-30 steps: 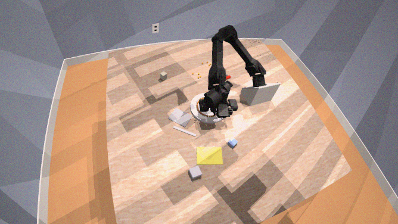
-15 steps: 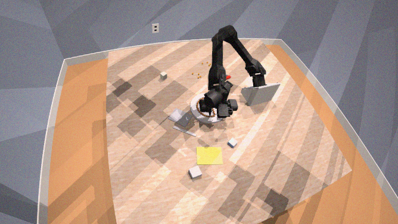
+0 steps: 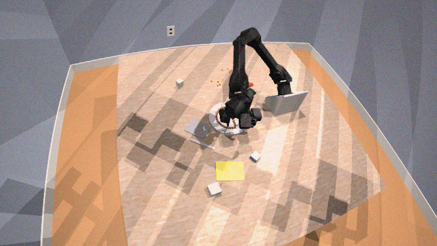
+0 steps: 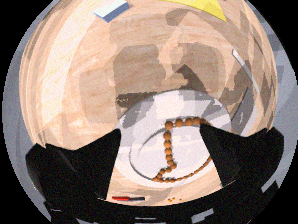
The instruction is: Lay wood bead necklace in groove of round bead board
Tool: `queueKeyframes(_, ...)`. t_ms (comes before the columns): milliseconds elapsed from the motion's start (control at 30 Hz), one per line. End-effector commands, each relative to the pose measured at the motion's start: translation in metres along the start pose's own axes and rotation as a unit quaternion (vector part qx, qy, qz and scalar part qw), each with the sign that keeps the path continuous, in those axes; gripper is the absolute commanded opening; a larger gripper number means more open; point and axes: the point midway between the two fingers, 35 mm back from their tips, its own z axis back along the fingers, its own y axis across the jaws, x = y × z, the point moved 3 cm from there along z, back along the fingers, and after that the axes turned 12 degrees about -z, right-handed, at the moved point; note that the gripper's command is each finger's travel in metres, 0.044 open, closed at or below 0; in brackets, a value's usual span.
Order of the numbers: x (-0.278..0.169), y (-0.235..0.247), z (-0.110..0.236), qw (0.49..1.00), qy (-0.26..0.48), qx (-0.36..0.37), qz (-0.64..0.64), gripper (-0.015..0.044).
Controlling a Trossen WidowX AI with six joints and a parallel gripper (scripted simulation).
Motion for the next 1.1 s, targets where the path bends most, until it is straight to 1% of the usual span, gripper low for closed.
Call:
queueKeyframes(0,0.0,-0.001,0.001,1.0,-0.001,0.0,-0.003,0.044)
queueKeyframes(533,0.0,-0.001,0.001,1.0,-0.001,0.0,-0.003,0.044)
queueKeyframes(600,-0.001,-0.002,0.005,1.0,-0.001,0.0,-0.007,0.0387)
queueKeyframes(767,-0.007,-0.008,0.032,0.999,-0.001,0.001,-0.032,0.0256)
queueKeyframes(933,-0.008,-0.008,0.029,0.999,-0.001,0.0,-0.033,0.0125)
queueKeyframes(1067,-0.008,-0.008,0.017,0.999,-0.001,0.0,-0.033,0.012)
